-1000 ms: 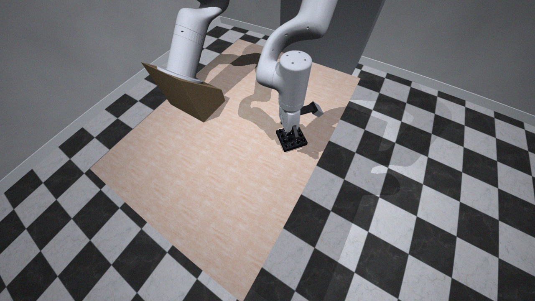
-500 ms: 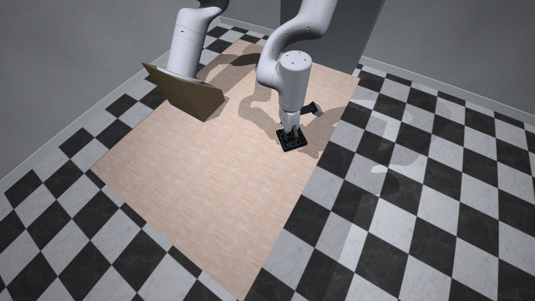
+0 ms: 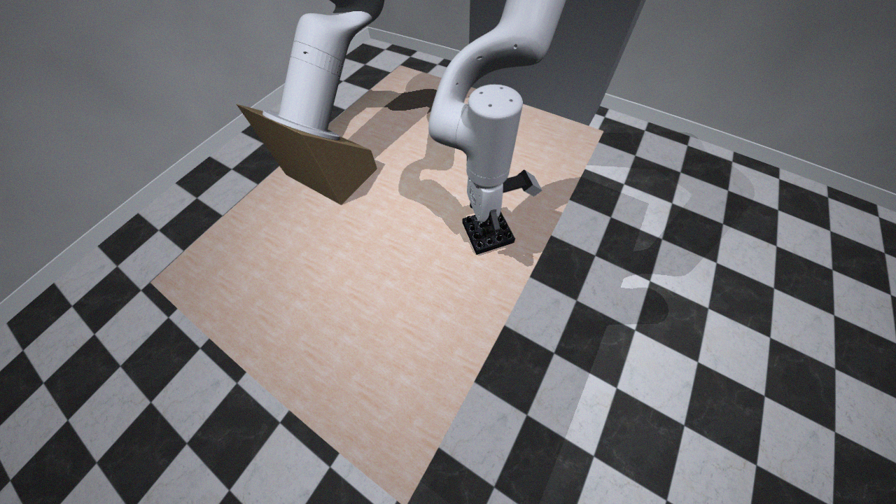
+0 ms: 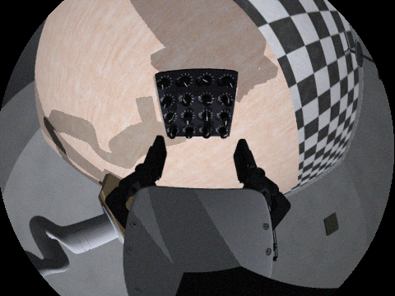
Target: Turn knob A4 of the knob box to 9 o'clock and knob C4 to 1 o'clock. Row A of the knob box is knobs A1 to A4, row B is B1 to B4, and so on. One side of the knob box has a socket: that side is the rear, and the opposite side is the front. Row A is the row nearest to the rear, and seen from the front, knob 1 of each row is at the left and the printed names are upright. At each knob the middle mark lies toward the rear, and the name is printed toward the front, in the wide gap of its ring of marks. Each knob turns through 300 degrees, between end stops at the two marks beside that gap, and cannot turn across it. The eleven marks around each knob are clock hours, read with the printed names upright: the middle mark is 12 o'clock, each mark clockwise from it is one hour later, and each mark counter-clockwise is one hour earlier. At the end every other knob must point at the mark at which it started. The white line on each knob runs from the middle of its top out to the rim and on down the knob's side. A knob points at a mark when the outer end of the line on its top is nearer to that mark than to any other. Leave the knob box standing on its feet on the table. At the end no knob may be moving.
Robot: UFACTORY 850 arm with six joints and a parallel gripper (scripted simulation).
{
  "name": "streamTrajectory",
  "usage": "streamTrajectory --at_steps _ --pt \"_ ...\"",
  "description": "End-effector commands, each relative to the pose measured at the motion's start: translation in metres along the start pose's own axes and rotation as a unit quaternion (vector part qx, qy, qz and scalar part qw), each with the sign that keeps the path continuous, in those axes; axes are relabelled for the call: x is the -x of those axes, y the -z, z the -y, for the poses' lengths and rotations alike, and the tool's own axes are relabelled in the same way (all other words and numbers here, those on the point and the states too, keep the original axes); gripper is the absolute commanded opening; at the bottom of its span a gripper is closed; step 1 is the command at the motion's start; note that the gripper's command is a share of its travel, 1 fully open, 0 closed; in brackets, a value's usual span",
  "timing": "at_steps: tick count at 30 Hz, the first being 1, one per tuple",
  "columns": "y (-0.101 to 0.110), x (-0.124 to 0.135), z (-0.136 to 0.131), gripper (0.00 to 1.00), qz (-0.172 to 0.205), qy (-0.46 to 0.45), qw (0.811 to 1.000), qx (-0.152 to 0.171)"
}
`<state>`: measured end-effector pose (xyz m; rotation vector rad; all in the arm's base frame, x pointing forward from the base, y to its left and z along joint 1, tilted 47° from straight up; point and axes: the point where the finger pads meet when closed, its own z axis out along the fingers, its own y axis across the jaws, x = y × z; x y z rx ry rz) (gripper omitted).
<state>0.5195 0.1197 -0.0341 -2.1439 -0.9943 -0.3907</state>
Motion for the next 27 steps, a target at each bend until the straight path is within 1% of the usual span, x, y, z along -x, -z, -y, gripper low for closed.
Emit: streamTrajectory --at_steps 1,19,27 --pt "0.0007 -0.0004 -0.0005 1.00 0.000 0.000 1.000 0.001" --pt "0.0007 0.0000 -0.0006 1.00 0.000 0.000 1.000 0.001" --pt "0.0006 0.0059 -0.0010 1.00 -0.001 0.000 1.000 0.001"
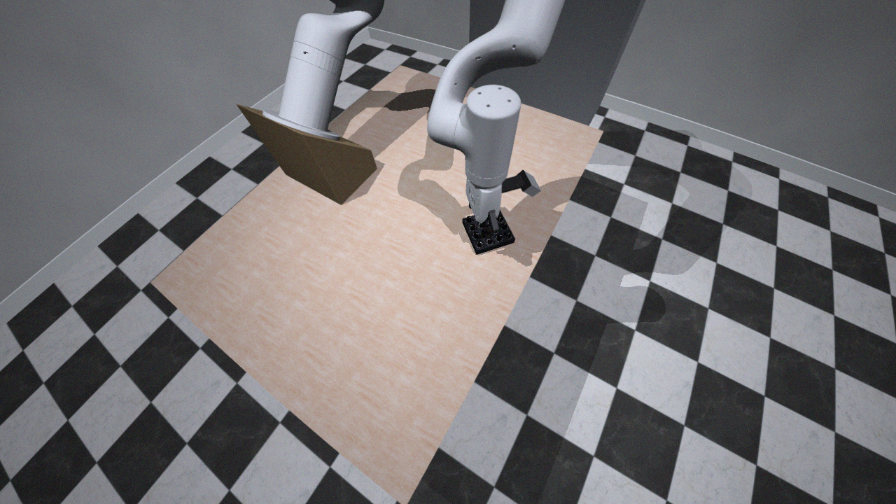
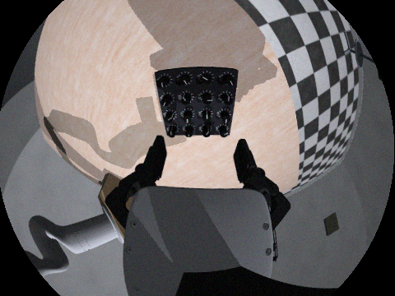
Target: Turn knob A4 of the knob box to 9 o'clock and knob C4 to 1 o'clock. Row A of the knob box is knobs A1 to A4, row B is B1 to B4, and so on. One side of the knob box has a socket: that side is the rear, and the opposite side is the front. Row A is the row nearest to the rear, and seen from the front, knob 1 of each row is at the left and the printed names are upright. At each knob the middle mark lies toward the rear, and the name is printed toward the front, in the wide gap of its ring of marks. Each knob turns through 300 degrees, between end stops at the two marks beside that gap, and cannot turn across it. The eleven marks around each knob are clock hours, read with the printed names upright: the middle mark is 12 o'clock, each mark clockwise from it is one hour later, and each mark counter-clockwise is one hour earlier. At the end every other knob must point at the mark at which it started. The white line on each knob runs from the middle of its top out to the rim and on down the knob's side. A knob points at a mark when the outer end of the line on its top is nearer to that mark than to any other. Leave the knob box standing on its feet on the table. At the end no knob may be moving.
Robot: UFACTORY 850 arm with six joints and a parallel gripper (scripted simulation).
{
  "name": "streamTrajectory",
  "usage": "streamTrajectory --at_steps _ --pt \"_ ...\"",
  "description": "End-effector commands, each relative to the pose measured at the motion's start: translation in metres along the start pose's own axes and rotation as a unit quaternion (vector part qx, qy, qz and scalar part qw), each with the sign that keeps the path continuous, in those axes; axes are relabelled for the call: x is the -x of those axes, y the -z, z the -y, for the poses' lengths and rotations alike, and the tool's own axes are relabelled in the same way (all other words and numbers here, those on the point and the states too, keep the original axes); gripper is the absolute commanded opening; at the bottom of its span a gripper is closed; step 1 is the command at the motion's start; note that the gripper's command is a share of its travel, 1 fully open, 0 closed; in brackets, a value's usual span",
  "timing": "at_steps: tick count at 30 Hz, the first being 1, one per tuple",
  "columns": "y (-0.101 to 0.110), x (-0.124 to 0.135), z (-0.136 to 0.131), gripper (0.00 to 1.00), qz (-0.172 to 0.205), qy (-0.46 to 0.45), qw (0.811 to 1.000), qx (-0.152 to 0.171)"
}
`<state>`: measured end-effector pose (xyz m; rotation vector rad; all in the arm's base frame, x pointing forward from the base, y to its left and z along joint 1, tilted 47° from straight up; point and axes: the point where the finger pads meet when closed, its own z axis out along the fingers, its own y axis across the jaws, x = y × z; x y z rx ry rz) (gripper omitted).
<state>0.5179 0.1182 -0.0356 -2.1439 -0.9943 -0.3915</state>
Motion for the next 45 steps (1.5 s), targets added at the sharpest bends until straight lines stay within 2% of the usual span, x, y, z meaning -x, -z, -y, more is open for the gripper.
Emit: streamTrajectory --at_steps 1,24,45 --pt "0.001 0.005 -0.001 1.00 -0.001 0.000 1.000 0.001" --pt "0.000 0.045 -0.004 1.00 -0.001 0.000 1.000 0.001" --pt "0.000 0.050 -0.004 1.00 -0.001 0.000 1.000 0.001"
